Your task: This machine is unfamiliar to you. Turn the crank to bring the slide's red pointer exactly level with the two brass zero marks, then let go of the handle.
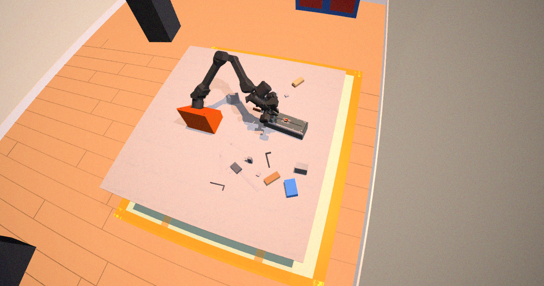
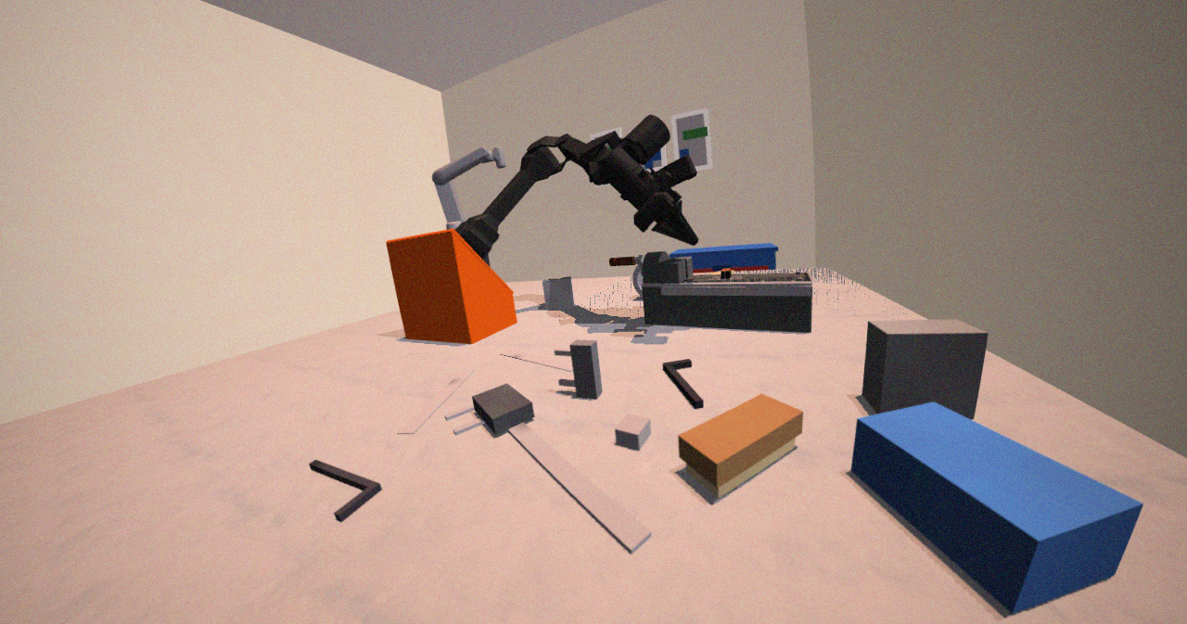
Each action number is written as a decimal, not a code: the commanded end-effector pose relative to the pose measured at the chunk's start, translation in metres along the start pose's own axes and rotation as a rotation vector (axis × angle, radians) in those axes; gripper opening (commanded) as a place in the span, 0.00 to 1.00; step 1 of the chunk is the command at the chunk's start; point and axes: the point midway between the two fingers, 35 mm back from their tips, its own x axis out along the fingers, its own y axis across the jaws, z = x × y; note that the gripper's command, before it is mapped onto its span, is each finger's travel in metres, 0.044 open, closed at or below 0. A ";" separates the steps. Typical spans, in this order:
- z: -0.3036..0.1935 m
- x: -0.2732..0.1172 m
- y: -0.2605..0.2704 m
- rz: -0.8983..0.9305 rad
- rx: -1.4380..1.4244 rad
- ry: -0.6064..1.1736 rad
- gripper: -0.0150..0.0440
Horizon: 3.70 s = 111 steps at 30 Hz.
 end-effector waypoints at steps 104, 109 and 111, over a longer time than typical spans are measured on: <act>0.000 0.000 0.000 0.000 0.000 0.000 0.25; 0.000 0.000 0.000 0.000 0.000 0.000 0.34; 0.000 0.000 0.000 0.000 0.000 0.000 0.43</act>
